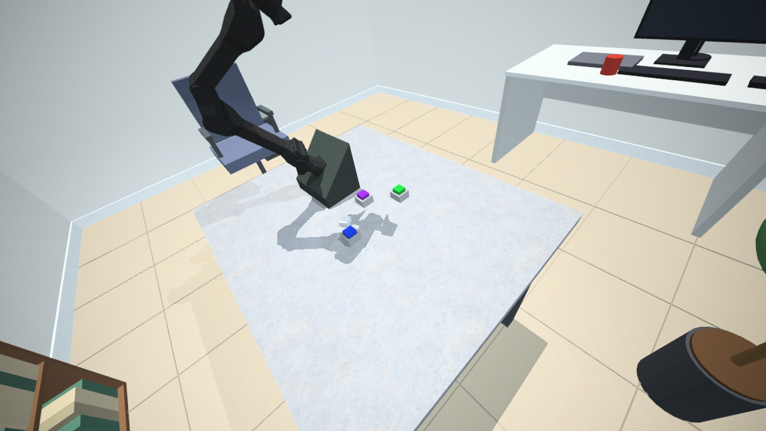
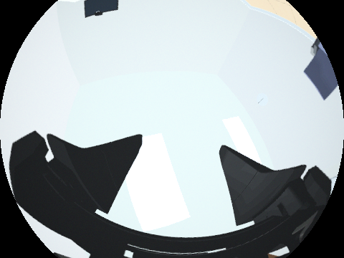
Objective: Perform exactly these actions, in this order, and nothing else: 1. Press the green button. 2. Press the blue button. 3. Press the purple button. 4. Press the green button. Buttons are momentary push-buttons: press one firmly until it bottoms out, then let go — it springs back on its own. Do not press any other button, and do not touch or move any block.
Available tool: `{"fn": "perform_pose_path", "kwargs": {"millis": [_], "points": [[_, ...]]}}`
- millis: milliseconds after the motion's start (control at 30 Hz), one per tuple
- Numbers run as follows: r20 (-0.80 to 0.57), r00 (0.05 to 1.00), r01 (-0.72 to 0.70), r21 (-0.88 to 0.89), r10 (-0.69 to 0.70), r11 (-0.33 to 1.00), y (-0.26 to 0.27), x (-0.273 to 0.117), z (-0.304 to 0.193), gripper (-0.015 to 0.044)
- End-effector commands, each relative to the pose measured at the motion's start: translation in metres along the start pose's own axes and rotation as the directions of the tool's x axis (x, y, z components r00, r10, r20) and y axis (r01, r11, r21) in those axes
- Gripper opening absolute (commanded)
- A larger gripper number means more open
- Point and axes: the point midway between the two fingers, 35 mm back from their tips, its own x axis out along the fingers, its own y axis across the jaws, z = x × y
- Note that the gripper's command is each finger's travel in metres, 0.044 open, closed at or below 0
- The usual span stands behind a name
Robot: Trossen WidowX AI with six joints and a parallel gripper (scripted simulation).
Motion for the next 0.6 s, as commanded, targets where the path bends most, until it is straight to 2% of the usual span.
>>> {"fn": "perform_pose_path", "kwargs": {"millis": [0,33,100,200,300,400,567], "points": [[0.003,1.0,-0.008,0.023,0.008,1.0,0.002,0.0,0.002,0.04],[0.014,0.999,-0.032,0.093,0.031,0.995,0.009,0.001,0.008,0.04],[0.06,0.991,-0.129,0.341,0.116,0.931,0.035,0.001,0.03,0.04],[0.158,0.957,-0.284,0.673,0.242,0.683,0.073,-0.002,0.072,0.04],[0.225,0.925,-0.353,0.804,0.305,0.479,0.092,-0.007,0.097,0.04],[0.306,0.879,-0.4,0.89,0.366,0.218,0.111,-0.014,0.127,0.04],[0.438,0.787,-0.393,0.899,0.434,-0.194,0.135,-0.03,0.174,0.04]]}}
